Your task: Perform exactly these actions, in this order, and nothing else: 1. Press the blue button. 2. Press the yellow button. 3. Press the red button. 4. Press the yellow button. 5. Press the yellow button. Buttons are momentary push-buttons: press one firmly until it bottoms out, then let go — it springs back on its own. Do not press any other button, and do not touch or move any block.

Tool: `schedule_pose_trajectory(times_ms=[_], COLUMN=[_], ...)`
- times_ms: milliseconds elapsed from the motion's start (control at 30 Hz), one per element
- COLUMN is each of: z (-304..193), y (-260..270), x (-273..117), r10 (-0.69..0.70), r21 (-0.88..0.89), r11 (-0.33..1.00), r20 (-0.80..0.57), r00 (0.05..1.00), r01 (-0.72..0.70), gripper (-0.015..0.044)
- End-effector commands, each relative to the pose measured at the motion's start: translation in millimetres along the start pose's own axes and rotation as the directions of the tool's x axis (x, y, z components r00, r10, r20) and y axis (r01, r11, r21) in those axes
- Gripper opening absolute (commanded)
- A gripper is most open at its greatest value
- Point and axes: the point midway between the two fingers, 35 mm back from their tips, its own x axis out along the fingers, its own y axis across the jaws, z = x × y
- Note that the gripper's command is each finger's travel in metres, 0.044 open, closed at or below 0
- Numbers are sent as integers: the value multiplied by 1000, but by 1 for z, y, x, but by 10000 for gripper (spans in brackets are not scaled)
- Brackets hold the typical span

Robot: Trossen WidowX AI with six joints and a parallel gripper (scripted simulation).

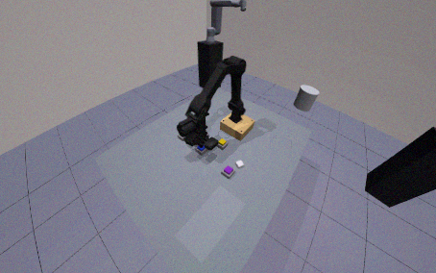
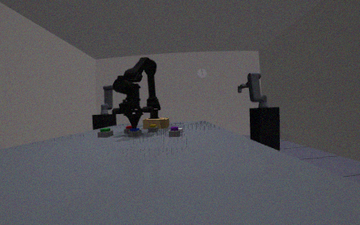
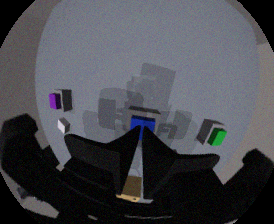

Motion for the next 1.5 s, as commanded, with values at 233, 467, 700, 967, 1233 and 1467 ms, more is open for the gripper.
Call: schedule_pose_trajectory(times_ms=[233,467,700,967,1233,1467], z=[-3,-3,-3,-3,0,-2], y=[0,0,0,0,0,0], x=[5,5,5,-28,-66,-90], r10=[-2,-2,-2,-2,-3,-3], r21=[4,4,4,4,4,4], r11=[1000,1000,1000,1000,1000,1000], r20=[-10,-10,-10,-10,-9,-10], r00=[1000,1000,1000,1000,1000,1000], r01=[2,2,2,3,3,3], gripper=[20,20,20,20,20,20])
